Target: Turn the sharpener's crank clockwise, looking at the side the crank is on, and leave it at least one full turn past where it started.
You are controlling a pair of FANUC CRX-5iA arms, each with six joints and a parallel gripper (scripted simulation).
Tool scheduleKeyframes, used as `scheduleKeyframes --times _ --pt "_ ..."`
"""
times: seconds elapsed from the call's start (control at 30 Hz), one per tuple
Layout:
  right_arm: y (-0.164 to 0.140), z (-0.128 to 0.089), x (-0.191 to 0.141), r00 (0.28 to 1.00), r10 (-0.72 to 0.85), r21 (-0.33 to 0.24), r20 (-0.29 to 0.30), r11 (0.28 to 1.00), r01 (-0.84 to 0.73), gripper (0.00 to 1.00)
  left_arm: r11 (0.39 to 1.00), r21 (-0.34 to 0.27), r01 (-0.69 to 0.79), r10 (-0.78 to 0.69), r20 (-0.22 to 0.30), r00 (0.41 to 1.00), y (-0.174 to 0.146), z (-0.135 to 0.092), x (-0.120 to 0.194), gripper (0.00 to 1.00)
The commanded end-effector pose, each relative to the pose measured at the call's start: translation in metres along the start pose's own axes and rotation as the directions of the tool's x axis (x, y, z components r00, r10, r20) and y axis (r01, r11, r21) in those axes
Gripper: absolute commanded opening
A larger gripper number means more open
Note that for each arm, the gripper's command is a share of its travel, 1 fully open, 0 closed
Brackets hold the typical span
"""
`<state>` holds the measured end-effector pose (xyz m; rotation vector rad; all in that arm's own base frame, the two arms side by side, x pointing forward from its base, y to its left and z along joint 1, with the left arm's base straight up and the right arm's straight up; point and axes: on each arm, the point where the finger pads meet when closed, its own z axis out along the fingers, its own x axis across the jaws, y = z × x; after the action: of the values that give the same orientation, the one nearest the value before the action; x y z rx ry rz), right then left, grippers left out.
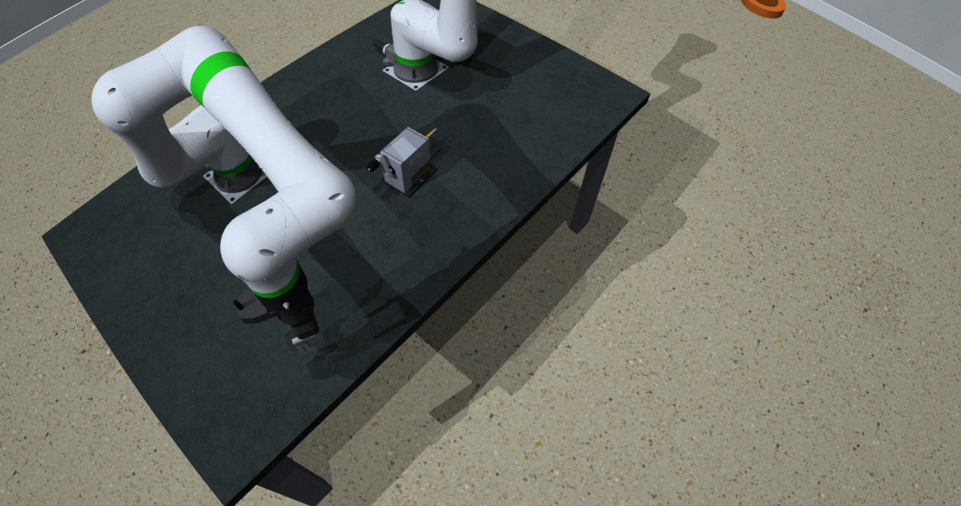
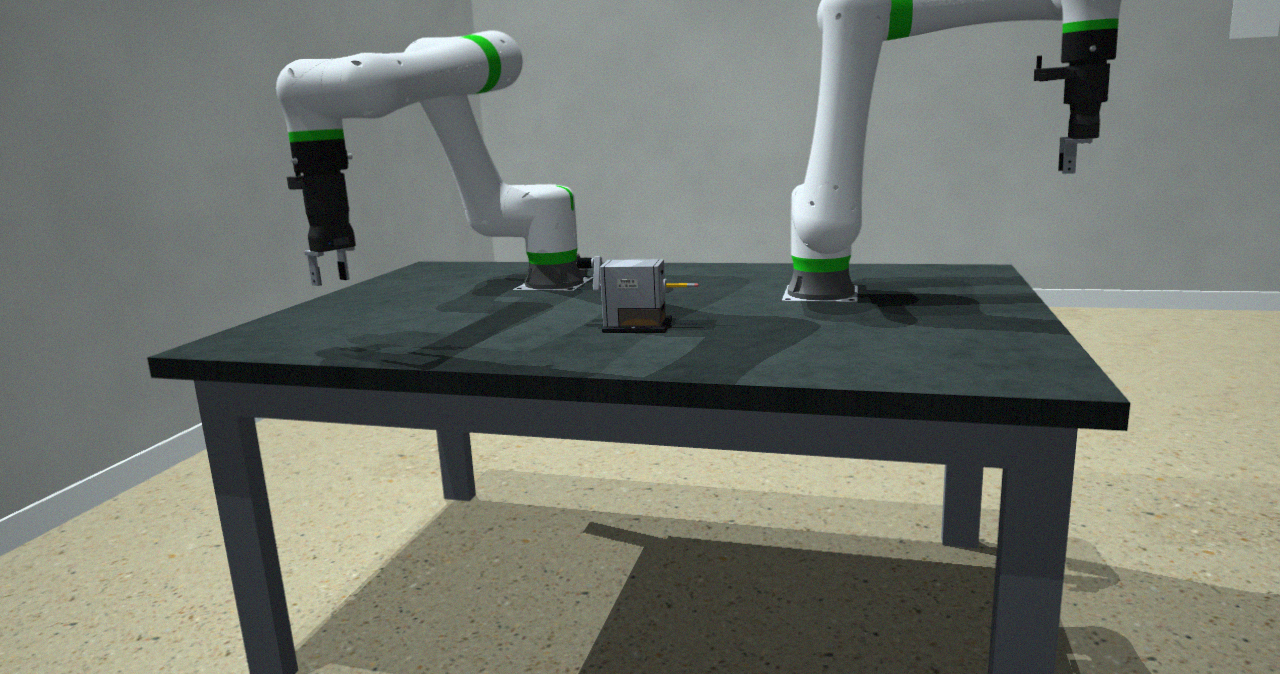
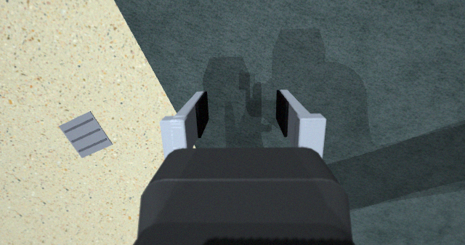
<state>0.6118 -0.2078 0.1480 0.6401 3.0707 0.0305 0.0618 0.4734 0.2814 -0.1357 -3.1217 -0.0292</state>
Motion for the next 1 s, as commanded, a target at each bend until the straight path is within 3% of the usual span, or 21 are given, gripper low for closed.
scheduleKeyframes --times 0.0,0.97 --pt "0.000 -0.002 -0.001 1.000 0.000 0.000 0.003 1.000 0.000 1.00 1.000 0.001 0.010 -0.010 0.003 1.000 0.000 -0.002 0.008 1.00" --pt "0.000 -0.002 -0.001 1.000 0.000 0.000 0.003 1.000 0.000 1.00 0.998 0.014 0.054 -0.054 0.012 0.998 -0.002 -0.006 0.041 1.00"
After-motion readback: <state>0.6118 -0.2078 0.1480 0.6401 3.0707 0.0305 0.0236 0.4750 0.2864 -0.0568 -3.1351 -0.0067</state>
